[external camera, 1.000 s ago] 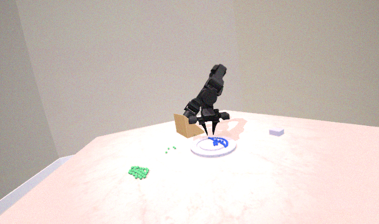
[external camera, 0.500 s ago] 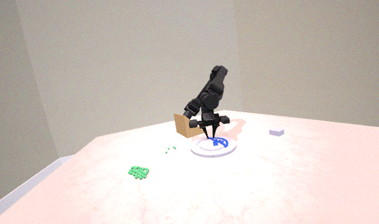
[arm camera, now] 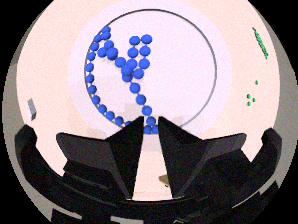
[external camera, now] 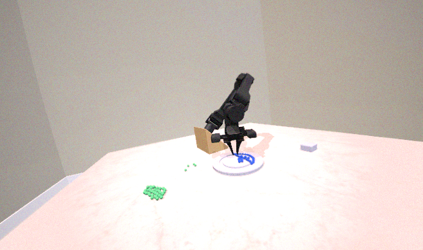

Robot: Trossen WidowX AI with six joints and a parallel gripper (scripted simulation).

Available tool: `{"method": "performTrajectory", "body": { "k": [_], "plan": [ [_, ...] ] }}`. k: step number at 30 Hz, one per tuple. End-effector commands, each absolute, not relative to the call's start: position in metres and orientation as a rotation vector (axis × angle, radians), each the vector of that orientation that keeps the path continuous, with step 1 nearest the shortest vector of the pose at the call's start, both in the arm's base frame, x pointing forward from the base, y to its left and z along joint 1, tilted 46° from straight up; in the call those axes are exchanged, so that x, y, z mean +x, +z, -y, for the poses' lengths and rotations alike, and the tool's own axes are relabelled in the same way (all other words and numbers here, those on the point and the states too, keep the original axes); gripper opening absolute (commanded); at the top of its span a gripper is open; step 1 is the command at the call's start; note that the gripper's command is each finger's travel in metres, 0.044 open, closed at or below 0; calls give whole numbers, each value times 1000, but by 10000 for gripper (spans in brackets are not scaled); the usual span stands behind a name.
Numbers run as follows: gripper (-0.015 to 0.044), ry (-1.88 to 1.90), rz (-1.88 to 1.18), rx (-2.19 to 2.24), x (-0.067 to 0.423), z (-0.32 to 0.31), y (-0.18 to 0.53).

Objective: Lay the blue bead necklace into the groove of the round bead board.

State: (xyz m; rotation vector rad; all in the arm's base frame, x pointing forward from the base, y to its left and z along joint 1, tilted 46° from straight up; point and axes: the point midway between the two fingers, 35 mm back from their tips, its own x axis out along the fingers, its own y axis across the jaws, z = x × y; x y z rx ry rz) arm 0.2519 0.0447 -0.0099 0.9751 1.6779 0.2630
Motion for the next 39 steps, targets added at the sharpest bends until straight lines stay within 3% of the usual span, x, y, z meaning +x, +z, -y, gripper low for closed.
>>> {"method": "performTrajectory", "body": {
  "k": [1,39],
  "plan": [
    [0,263,-1677,975,252,-44,-10],
    [0,261,-1678,982,235,-30,-15]
  ]
}}
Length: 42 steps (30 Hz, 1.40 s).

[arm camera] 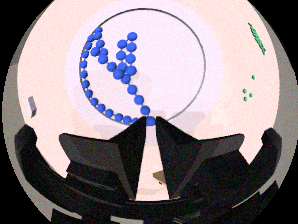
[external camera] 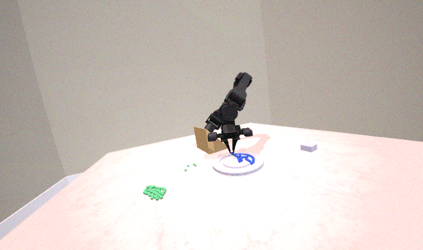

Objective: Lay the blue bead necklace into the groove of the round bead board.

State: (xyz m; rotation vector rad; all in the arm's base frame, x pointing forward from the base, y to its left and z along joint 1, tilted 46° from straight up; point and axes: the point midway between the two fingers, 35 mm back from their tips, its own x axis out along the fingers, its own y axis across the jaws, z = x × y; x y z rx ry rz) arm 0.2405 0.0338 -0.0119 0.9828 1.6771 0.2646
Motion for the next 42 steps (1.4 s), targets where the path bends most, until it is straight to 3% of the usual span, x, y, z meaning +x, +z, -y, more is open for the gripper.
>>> {"method": "performTrajectory", "body": {
  "k": [1,10,27,42],
  "plan": [
    [0,261,-1678,982,234,-29,-16],
    [0,261,-1678,982,233,-34,-21],
    [440,262,-1679,984,233,-31,-17],
    [440,261,-1678,982,233,-30,-16]
  ]
}}
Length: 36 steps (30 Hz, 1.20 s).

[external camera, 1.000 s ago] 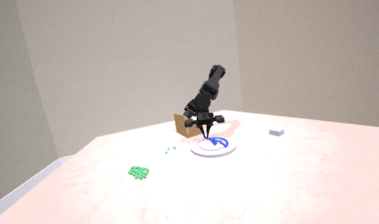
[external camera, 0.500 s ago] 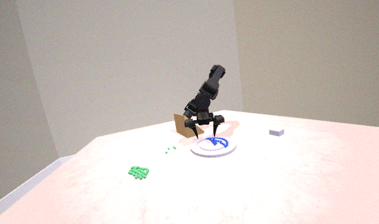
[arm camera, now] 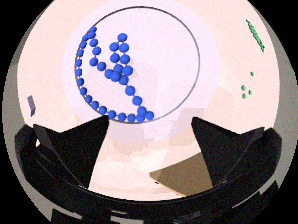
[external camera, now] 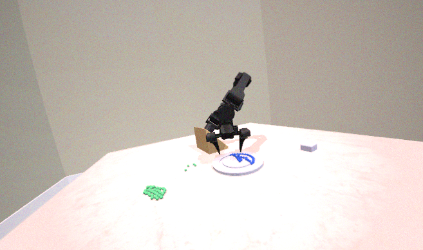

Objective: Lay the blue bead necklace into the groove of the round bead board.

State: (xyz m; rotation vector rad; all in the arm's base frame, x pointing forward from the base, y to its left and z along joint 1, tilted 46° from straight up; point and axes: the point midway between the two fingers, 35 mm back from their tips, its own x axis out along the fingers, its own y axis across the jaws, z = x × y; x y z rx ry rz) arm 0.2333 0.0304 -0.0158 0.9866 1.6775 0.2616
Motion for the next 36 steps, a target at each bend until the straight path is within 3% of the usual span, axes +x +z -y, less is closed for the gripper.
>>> {"method": "performTrajectory", "body": {
  "k": [1,8,15,20,36],
  "plan": [
    [440,261,-1678,982,233,-30,-16],
    [440,261,-1678,982,233,-30,-16],
    [256,600,-1530,650,255,-12,6],
    [125,639,-1510,609,258,-10,9],
    [120,636,-1506,607,259,-22,-3]
  ]
}}
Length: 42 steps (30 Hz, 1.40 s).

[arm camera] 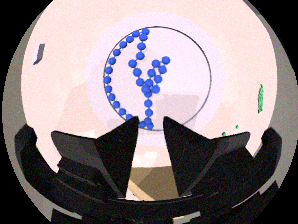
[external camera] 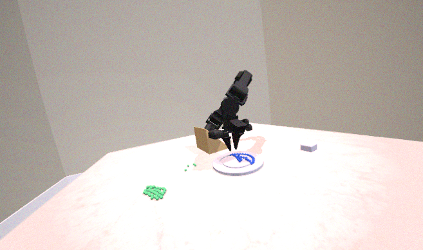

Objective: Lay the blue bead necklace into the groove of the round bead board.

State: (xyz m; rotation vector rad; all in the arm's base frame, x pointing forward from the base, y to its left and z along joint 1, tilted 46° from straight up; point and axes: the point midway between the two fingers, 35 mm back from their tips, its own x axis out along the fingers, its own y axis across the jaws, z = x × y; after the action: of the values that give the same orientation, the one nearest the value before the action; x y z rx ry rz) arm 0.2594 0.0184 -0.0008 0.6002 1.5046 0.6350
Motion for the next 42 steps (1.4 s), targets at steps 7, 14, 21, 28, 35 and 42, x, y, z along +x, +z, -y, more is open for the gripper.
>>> {"method": "performTrajectory", "body": {
  "k": [7,14,21,28,35,42],
  "plan": [
    [120,638,-1508,609,258,-30,-11],
    [120,640,-1509,610,256,-38,-18],
    [0,641,-1509,603,257,-37,-17],
    [0,641,-1509,603,257,-37,-17],
    [0,641,-1509,603,257,-37,-17],
    [0,641,-1509,603,257,-37,-17]
  ]
}}
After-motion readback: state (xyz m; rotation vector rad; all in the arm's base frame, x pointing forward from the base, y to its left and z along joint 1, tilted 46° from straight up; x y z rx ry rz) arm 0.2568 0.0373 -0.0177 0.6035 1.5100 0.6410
